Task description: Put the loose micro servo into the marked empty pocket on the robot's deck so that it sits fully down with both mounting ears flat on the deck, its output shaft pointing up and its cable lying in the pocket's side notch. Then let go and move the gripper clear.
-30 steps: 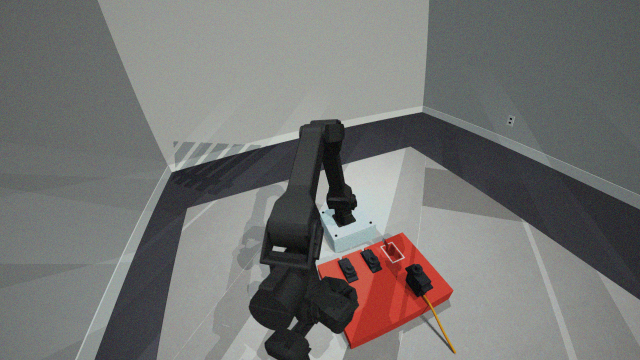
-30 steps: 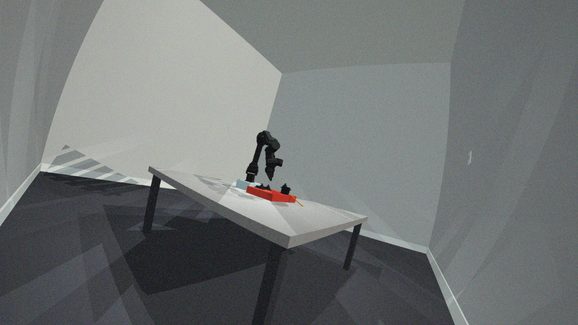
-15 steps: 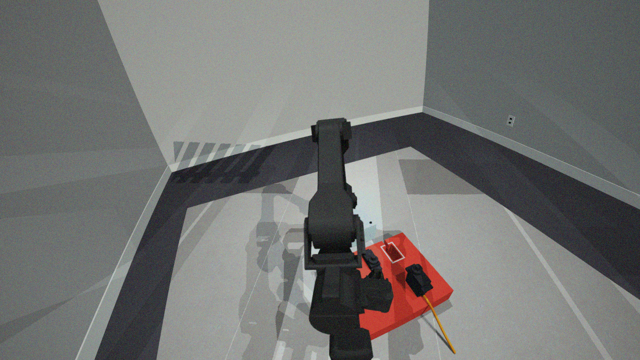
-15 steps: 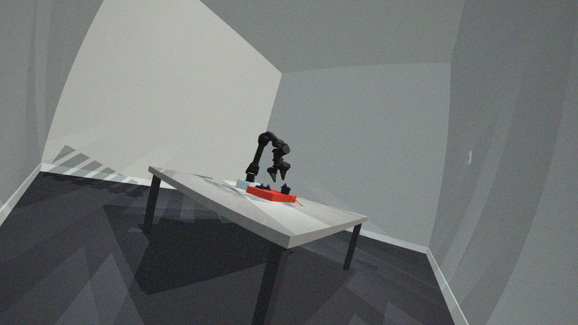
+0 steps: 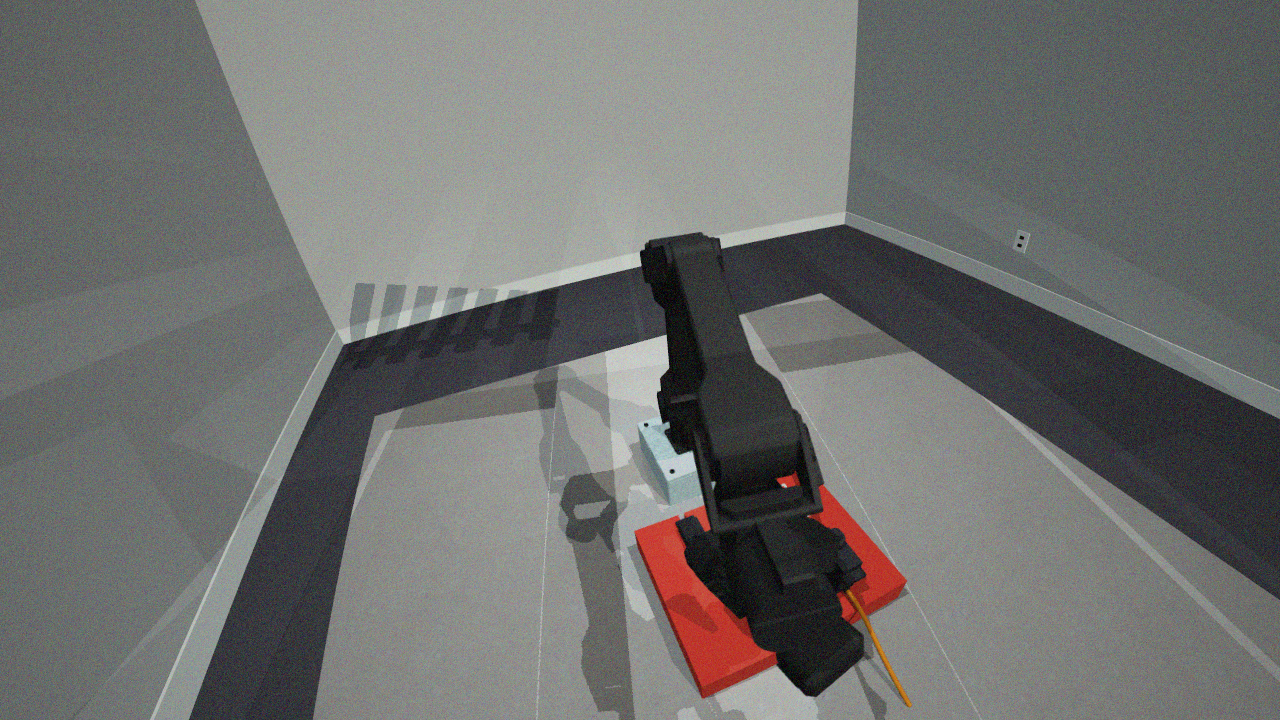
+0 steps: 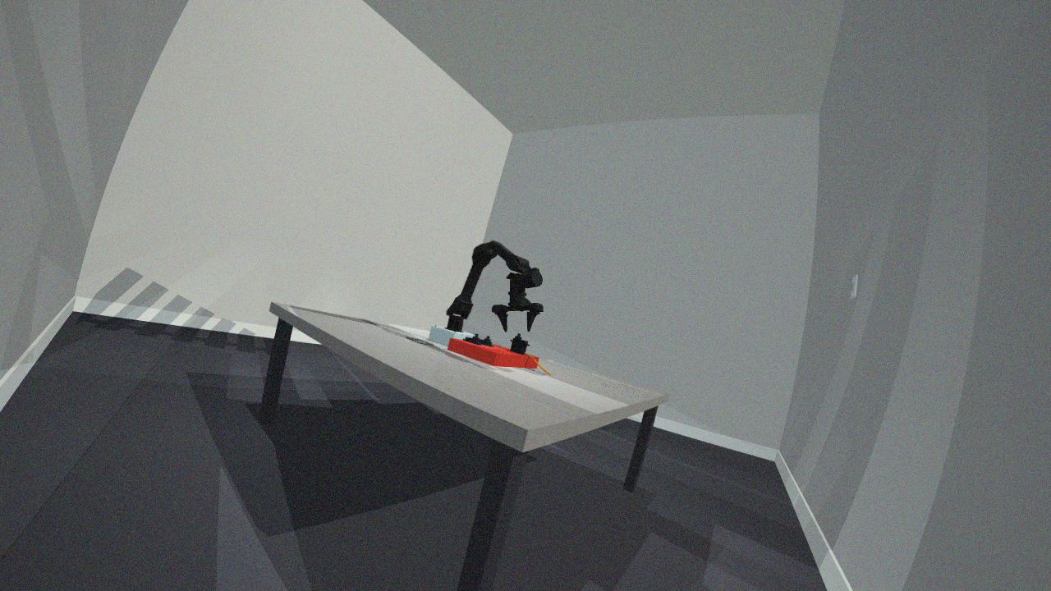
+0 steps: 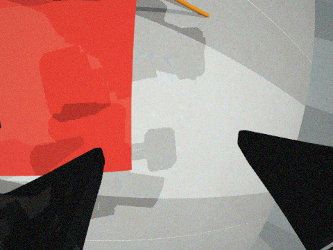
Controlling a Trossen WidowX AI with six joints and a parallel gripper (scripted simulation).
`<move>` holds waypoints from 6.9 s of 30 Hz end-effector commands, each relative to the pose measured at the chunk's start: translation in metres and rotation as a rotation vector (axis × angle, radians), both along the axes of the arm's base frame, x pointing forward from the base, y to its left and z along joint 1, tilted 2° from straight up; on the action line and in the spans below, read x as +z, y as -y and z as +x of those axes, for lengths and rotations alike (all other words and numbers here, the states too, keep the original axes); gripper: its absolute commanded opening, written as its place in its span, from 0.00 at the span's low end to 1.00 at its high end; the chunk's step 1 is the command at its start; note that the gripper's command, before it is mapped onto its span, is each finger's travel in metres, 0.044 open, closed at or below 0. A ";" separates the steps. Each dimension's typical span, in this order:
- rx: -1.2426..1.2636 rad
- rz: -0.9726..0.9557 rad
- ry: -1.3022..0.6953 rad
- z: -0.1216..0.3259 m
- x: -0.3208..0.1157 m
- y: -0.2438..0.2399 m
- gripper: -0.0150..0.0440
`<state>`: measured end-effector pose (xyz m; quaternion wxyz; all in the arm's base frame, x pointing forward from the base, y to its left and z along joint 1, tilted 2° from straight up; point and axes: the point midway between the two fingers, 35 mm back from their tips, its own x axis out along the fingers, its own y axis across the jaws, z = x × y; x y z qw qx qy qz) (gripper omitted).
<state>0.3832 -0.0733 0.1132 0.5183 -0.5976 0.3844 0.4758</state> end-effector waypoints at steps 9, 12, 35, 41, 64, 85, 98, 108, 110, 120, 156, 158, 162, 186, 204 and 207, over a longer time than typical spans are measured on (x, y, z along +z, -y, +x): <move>0.373 -0.080 -0.056 -0.006 -0.002 -0.046 1.00; 0.471 -0.099 -0.070 -0.009 -0.002 -0.057 1.00; 1.233 -0.218 -0.164 -0.043 -0.001 -0.137 1.00; 1.383 -0.237 -0.182 -0.053 -0.001 -0.151 1.00; 1.383 -0.238 -0.182 -0.052 -0.040 -0.150 1.00; 1.383 -0.238 -0.182 -0.052 -0.047 -0.150 0.47; 1.383 -0.237 -0.182 -0.058 -0.018 -0.150 0.25; 1.383 -0.236 -0.183 -0.068 -0.017 -0.152 0.25; 1.383 -0.236 -0.183 -0.075 -0.018 -0.153 0.25; 1.384 -0.234 -0.185 -0.100 -0.019 -0.158 0.25; 0.229 -0.084 -0.232 -0.100 -0.019 -0.158 0.25; 0.160 -0.074 -0.233 -0.100 -0.019 -0.158 0.25; 0.022 -0.055 -0.235 -0.100 -0.019 -0.158 0.25; -0.809 0.062 -0.229 -0.100 -0.019 -0.158 0.25; -1.431 0.154 -0.205 -0.100 -0.019 -0.158 0.25; -1.535 0.170 -0.199 -0.100 -0.019 -0.158 0.25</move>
